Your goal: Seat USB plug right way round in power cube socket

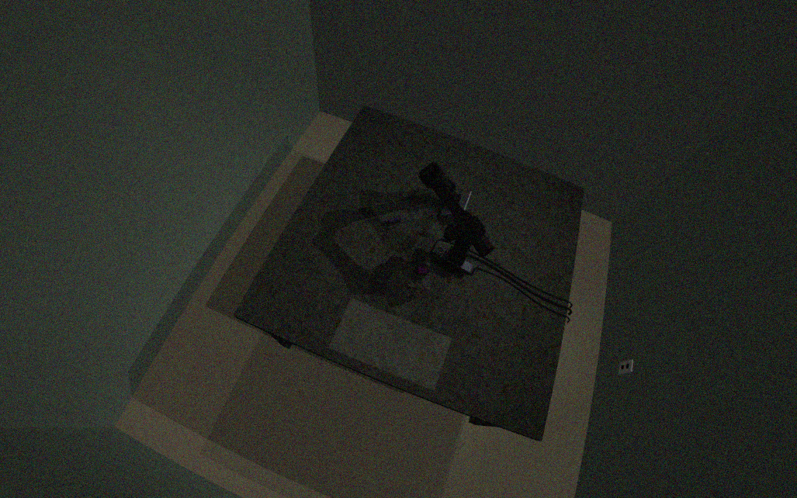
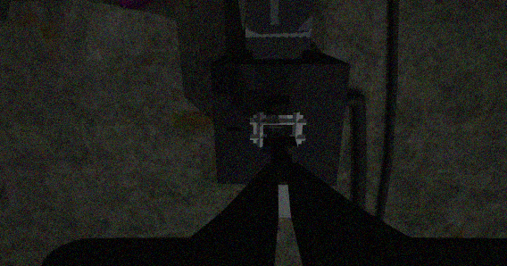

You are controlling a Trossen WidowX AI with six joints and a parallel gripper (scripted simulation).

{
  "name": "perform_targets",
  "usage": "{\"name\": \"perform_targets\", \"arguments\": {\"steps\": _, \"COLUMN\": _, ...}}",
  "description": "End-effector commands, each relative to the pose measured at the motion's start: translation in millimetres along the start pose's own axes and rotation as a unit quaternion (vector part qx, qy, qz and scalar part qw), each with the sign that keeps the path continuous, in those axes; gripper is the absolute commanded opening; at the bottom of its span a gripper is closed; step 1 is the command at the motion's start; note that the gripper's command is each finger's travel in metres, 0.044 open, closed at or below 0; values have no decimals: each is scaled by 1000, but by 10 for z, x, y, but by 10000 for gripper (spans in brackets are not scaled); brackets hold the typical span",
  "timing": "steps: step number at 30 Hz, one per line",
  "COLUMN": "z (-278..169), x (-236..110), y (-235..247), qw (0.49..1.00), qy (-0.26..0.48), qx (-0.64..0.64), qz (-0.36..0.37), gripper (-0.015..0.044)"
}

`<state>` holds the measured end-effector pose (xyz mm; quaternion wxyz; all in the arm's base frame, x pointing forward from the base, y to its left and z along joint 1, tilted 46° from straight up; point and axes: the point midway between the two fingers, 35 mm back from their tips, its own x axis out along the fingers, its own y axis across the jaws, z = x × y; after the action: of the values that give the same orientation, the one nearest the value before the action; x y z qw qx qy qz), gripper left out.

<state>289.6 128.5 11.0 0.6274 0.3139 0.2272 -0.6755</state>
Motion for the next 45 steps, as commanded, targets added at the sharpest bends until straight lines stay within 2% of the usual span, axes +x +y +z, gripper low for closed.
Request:
{"name": "perform_targets", "arguments": {"steps": 1, "z": -4, "x": -20, "y": -9, "qw": 1000, "qy": 1, "qx": 1, "qz": -3, "gripper": 0}}
{"name": "perform_targets", "arguments": {"steps": 21, "z": -2, "x": -119, "y": -4, "qw": 1000, "qy": 1, "qx": -12, "qz": -2, "gripper": 0}}
{"name": "perform_targets", "arguments": {"steps": 33, "z": -1, "x": -114, "y": 0, "qw": 987, "qy": 0, "qx": -163, "qz": 0, "gripper": 0}}
{"name": "perform_targets", "arguments": {"steps": 45, "z": -1, "x": -114, "y": 0, "qw": 949, "qy": 0, "qx": -315, "qz": 0, "gripper": 0}}
